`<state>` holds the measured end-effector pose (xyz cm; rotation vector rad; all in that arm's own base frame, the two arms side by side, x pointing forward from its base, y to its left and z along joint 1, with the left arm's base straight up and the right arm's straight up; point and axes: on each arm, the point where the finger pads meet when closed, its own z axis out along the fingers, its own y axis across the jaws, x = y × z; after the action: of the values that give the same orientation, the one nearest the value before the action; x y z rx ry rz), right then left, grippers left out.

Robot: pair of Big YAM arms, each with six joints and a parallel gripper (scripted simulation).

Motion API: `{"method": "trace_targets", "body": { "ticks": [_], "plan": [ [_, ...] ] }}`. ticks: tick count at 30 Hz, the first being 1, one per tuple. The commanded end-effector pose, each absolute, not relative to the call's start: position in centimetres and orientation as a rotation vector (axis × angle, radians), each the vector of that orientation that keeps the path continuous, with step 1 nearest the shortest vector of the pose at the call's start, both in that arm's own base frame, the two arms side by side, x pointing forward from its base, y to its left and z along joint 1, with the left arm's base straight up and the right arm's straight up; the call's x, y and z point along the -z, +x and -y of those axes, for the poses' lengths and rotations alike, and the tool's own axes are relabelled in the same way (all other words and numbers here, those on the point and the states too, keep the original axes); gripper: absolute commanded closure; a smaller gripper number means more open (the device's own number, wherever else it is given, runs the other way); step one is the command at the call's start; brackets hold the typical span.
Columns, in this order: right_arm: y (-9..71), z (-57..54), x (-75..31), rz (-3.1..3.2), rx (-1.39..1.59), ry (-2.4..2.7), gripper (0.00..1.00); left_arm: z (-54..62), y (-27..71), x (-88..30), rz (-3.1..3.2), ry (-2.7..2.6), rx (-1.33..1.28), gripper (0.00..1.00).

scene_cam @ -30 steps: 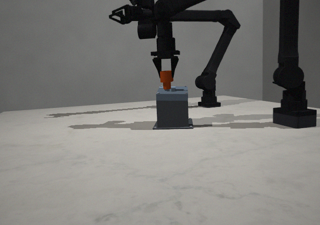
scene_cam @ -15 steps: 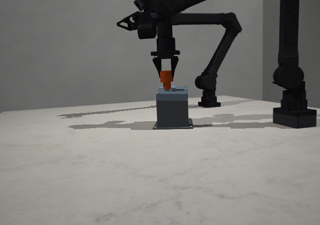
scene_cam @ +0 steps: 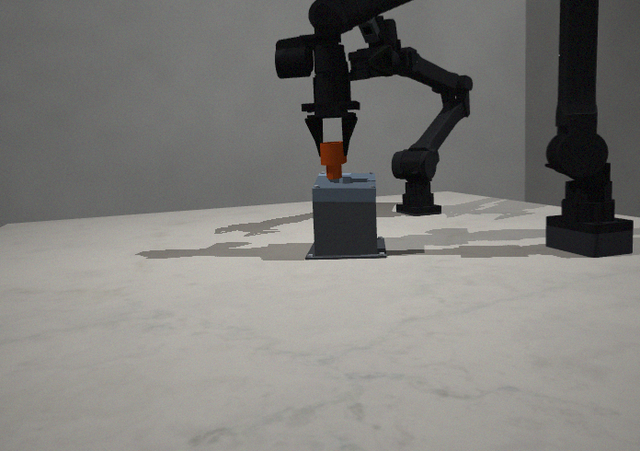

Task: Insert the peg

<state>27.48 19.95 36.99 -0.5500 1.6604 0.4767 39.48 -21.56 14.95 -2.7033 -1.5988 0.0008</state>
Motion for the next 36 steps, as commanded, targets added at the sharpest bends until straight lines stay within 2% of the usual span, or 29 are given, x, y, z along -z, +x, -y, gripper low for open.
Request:
{"method": "trace_targets", "body": {
  "ticks": [1,14,18,21,22,36],
  "plan": [
    [24.5,-20.9,-35.2,-1.664,-0.515,-0.610,0.00,22.0,40.1,-16.0,1.614,-2.725,0.023,0.54],
    [22.6,-21.5,-35.5,-1.631,-0.561,-0.650,0.00,22.0,40.2,-16.1,1.616,-2.728,0.025,0.54],
    [22.6,-21.5,-35.5,-1.631,-0.561,-0.650,0.00,22.0,40.2,-16.1,1.616,-2.728,0.025,0.99],
    [22.6,-21.5,-35.5,-1.631,-0.561,-0.650,0.00,22.3,40.7,-18.3,1.631,-2.754,0.055,0.65],
    [22.6,-21.5,-35.5,-1.631,-0.561,-0.650,0.00,22.3,40.7,-18.6,1.631,-2.754,0.055,0.60],
    [22.6,-21.5,-35.5,-1.631,-0.561,-0.650,0.00,21.4,40.6,-19.5,1.731,-2.710,0.049,0.60]
  ]
}}
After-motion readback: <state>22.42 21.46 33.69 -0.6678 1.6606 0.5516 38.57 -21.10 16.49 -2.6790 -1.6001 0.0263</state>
